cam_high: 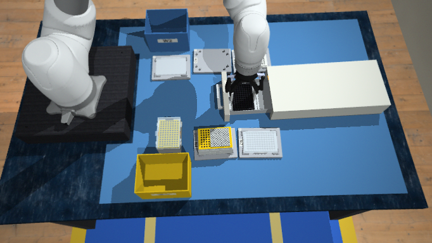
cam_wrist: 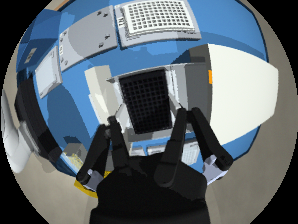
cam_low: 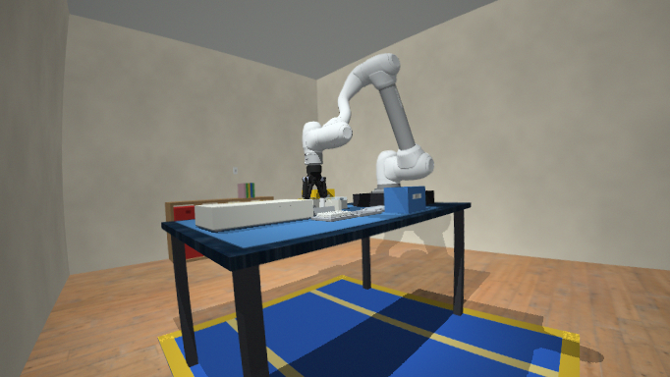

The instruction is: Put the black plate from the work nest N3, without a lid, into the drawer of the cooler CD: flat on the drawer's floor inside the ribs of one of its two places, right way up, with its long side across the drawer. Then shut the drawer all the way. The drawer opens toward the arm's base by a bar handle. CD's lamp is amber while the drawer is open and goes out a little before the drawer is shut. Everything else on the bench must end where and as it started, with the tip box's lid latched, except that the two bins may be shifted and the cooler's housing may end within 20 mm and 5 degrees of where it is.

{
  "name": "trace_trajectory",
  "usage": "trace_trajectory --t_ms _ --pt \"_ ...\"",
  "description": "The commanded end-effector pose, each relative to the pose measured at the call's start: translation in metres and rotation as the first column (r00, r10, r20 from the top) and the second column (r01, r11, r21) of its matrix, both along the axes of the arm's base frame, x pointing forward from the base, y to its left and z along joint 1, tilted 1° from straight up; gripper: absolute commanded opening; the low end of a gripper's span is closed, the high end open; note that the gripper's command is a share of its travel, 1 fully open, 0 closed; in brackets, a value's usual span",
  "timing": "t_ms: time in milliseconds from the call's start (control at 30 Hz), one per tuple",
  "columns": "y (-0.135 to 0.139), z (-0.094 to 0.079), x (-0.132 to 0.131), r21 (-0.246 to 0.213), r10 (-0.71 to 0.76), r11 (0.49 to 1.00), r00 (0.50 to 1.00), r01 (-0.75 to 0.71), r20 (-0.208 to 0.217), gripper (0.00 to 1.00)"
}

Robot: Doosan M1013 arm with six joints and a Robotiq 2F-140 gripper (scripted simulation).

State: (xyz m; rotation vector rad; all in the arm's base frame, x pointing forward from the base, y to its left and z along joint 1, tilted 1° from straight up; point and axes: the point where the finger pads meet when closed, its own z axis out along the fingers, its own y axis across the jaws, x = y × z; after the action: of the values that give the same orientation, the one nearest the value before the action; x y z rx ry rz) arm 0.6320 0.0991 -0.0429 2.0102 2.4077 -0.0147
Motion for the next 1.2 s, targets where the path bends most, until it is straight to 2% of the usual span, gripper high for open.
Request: trace_trajectory --t_ms 0,967,1000,1167 --pt "0.0000 -0.0005 -0.0007 0.000 0.000 1.000 1.000 0.000 -0.001 0.00" --pt "0.0000 -0.0005 -0.0008 0.000 0.000 1.000 1.000 0.000 -0.001 0.00" --pt "0.0000 -0.0005 -0.0008 0.000 0.000 1.000 1.000 0.000 -0.001 0.66" --pt "-0.0006 -0.0004 -0.0040 0.000 0.000 1.000 1.000 0.000 -0.001 0.66"
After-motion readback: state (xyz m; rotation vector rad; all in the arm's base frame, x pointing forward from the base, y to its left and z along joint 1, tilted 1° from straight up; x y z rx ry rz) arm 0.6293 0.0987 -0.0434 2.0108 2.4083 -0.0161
